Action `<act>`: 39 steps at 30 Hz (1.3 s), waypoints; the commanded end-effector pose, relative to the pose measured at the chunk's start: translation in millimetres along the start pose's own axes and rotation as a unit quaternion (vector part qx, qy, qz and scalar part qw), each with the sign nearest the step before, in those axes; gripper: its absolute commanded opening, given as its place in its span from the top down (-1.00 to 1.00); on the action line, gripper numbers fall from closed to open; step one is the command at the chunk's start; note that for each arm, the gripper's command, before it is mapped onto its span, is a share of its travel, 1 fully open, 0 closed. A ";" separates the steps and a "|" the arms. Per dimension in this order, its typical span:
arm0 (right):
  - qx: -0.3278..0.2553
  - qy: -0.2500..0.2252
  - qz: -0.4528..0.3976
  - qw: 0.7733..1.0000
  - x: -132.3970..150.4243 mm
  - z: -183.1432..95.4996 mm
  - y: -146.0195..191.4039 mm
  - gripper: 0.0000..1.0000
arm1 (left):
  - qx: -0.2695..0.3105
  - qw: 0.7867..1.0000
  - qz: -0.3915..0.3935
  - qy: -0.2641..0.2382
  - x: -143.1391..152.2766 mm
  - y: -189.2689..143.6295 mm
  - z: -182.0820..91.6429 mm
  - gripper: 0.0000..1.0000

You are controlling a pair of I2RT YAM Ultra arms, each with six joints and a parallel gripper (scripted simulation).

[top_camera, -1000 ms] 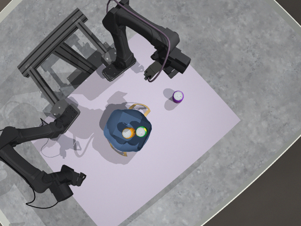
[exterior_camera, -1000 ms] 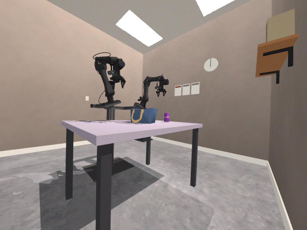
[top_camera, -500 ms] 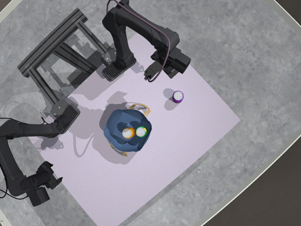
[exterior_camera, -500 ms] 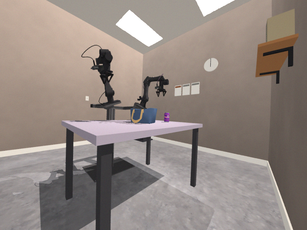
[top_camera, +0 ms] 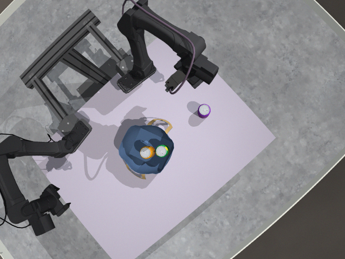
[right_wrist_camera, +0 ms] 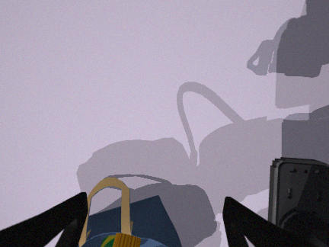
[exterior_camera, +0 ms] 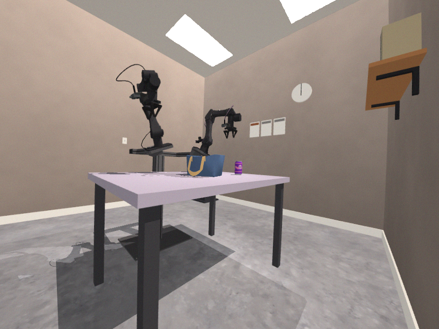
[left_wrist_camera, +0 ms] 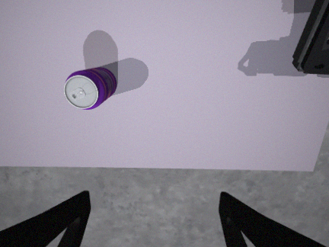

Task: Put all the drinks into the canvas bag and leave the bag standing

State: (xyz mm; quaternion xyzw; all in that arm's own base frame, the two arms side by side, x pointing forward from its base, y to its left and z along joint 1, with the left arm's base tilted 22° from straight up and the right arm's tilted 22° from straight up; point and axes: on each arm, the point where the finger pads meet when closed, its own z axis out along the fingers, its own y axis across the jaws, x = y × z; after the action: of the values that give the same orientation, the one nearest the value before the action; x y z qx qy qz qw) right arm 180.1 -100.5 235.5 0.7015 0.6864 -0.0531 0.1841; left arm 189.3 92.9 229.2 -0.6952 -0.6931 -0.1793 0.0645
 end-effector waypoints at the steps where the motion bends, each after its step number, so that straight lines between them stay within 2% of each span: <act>1: -0.028 -0.017 0.002 0.999 -4.8 -9.8 5.5 -0.73 | -0.008 1.000 0.007 -0.006 -1.8 0.2 -6.4 -0.68; 4: -0.010 -0.012 0.001 1.000 -0.3 0.1 -0.8 -0.73 | -0.008 1.000 0.007 -0.006 -1.8 0.2 -6.4 -0.68; 7: -0.015 -0.014 0.003 1.000 -2.0 -4.2 0.2 -0.73 | -0.008 1.000 0.007 -0.006 -1.8 0.2 -6.4 -0.68; 8: -0.014 -0.014 0.003 1.000 -1.9 -4.0 0.2 -0.73 | 0.005 1.000 -0.020 -0.009 -4.4 8.3 14.2 -0.68; 11: -0.014 -0.014 0.002 1.000 -2.0 -4.2 0.1 -0.73 | -0.033 0.995 -0.091 -0.009 -5.4 32.2 22.9 -0.68; 13: -0.014 -0.014 0.002 1.000 -2.0 -4.2 0.1 -0.73 | -0.033 0.995 -0.091 -0.009 -5.4 32.2 22.9 -0.68; 16: -0.015 -0.014 0.002 1.000 -2.0 -4.2 0.2 -0.73 | -0.069 0.979 -0.191 -0.011 -3.5 57.9 40.5 -0.68; 21: -0.015 -0.014 0.002 1.000 -2.0 -4.2 0.2 -0.73 | -0.104 0.943 -0.314 -0.025 -7.8 87.2 69.9 -0.68; 22: -0.015 -0.014 0.002 1.000 -2.0 -4.2 0.2 -0.73 | -0.107 0.931 -0.348 -0.021 -1.2 88.7 78.2 -0.68; 26: -0.015 -0.014 0.002 1.000 -2.0 -4.2 0.2 -0.73 | -0.126 0.898 -0.421 -0.039 -8.9 105.1 100.3 -0.68; 28: -0.015 -0.014 0.002 1.000 -2.0 -4.2 0.2 -0.73 | -0.135 0.873 -0.465 -0.052 -12.0 112.7 113.4 -0.68; 30: -0.015 -0.014 0.002 1.000 -2.0 -4.2 0.2 -0.73 | -0.135 0.873 -0.465 -0.052 -12.0 112.7 113.4 -0.68; 31: -0.015 -0.014 0.002 1.000 -2.0 -4.2 0.2 -0.73 | -0.150 0.854 -0.496 -0.055 -5.1 115.1 114.0 -0.68; 32: -0.015 -0.014 0.002 1.000 -2.0 -4.2 0.2 -0.73 | -0.144 0.842 -0.517 -0.058 -6.3 116.7 126.3 -0.68; 36: -0.015 -0.014 0.002 1.000 -2.0 -4.2 0.2 -0.73 | -0.161 0.792 -0.582 -0.083 -14.4 128.2 144.8 -0.68; 39: -0.015 -0.014 0.002 1.000 -2.0 -4.2 0.2 -0.73 | -0.167 0.743 -0.640 -0.102 -15.4 131.1 163.1 -0.68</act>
State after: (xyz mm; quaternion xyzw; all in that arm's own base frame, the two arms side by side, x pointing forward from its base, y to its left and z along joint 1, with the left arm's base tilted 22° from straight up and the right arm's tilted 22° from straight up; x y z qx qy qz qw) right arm 180.4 -101.3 235.3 0.7015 0.6856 -0.0540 0.1868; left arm 317.9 126.6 102.1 -0.2060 -0.9391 -0.2160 -0.1705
